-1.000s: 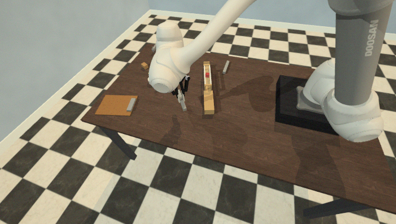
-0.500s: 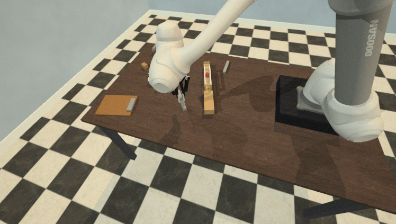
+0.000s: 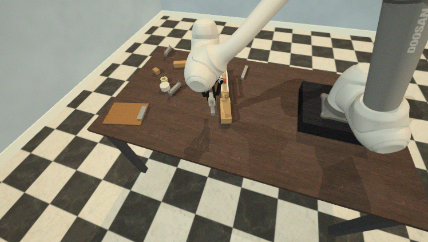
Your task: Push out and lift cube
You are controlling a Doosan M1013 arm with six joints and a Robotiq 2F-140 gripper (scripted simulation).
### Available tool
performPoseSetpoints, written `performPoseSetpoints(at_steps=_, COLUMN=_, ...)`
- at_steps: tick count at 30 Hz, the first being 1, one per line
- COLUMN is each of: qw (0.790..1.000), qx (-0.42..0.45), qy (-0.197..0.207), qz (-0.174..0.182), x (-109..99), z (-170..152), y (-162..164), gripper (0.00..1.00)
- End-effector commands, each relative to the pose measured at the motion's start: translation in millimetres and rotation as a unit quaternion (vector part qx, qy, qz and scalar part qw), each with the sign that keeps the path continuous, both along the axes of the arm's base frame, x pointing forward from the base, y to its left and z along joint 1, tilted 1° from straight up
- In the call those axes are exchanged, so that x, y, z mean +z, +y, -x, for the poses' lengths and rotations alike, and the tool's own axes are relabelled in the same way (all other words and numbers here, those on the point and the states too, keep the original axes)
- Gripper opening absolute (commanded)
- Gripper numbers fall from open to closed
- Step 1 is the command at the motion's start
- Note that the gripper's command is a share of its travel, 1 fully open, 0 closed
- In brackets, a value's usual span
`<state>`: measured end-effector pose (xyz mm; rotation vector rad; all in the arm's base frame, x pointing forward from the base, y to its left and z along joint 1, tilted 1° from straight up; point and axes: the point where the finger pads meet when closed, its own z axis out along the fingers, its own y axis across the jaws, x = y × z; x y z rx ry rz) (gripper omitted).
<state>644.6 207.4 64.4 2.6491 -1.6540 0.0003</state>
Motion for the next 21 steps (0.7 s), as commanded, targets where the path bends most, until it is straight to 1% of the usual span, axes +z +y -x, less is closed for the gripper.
performPoseSetpoints(at_steps=1, qw=0.999, qx=-0.044, qy=-0.008, qz=0.002, x=0.4, z=54.5, y=-43.9, gripper=0.0)
performPoseSetpoints(at_steps=3, qw=0.999, qx=-0.044, qy=-0.008, qz=0.002, x=0.4, z=54.5, y=-43.9, gripper=0.0)
performPoseSetpoints(at_steps=4, qw=0.999, qx=-0.044, qy=-0.008, qz=0.002, x=-3.2, z=62.3, y=-50.3, gripper=0.0)
performPoseSetpoints(at_steps=8, qw=0.999, qx=-0.044, qy=-0.008, qz=0.002, x=-28.9, z=62.2, y=-50.8, gripper=0.0)
performPoseSetpoints(at_steps=10, qw=0.999, qx=-0.044, qy=-0.008, qz=0.002, x=-37.5, z=62.1, y=-51.0, gripper=0.0)
performPoseSetpoints(at_steps=21, qw=0.999, qx=-0.044, qy=-0.008, qz=0.002, x=-46.0, z=62.1, y=-51.1, gripper=0.0)
